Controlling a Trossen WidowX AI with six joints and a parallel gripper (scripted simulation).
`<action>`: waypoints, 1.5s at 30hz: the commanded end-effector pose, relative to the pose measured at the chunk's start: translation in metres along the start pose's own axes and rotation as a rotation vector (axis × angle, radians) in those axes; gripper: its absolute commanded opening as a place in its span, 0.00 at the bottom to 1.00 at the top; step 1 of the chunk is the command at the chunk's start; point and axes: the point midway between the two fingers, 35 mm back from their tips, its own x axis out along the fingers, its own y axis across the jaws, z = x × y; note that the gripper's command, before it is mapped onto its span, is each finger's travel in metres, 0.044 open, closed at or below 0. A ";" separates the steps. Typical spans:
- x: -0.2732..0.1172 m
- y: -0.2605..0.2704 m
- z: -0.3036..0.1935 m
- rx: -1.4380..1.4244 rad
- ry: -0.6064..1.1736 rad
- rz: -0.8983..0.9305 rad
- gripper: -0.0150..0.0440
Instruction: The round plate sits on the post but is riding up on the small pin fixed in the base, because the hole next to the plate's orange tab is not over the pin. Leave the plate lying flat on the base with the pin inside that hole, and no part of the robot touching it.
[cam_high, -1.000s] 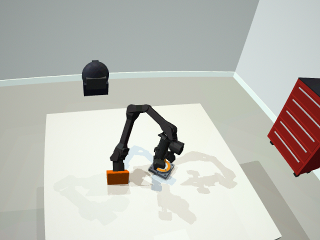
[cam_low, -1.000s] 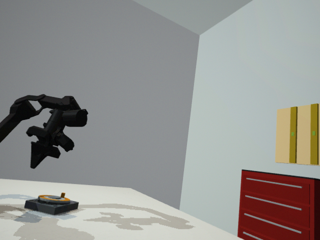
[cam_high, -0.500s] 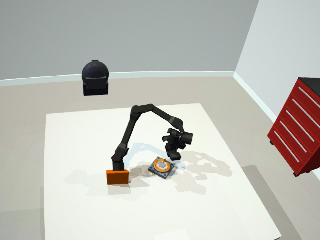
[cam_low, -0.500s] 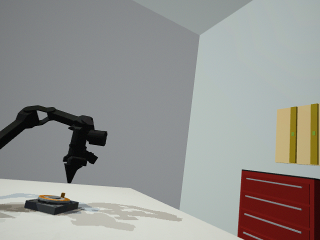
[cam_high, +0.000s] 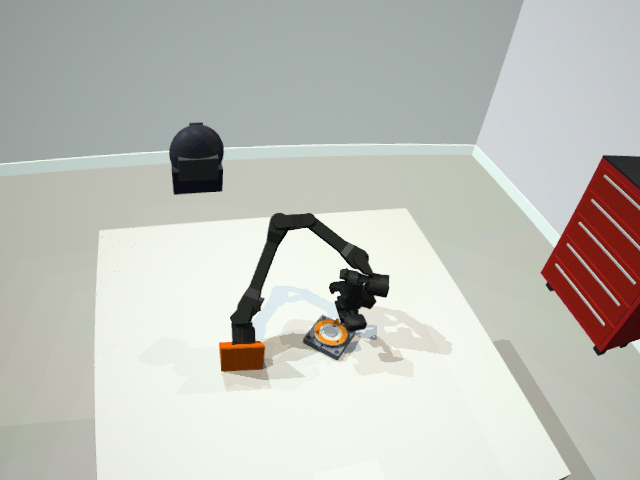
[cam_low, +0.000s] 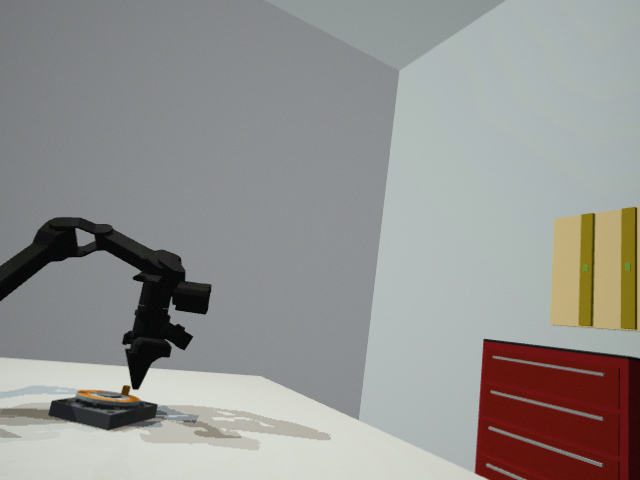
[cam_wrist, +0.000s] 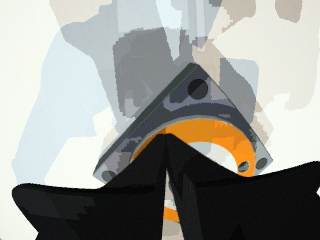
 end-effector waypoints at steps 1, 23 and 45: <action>0.004 0.000 0.000 0.005 -0.007 0.005 0.25; 0.005 0.019 -0.017 0.006 -0.006 0.005 0.25; 0.005 0.026 -0.033 0.006 -0.005 0.006 0.25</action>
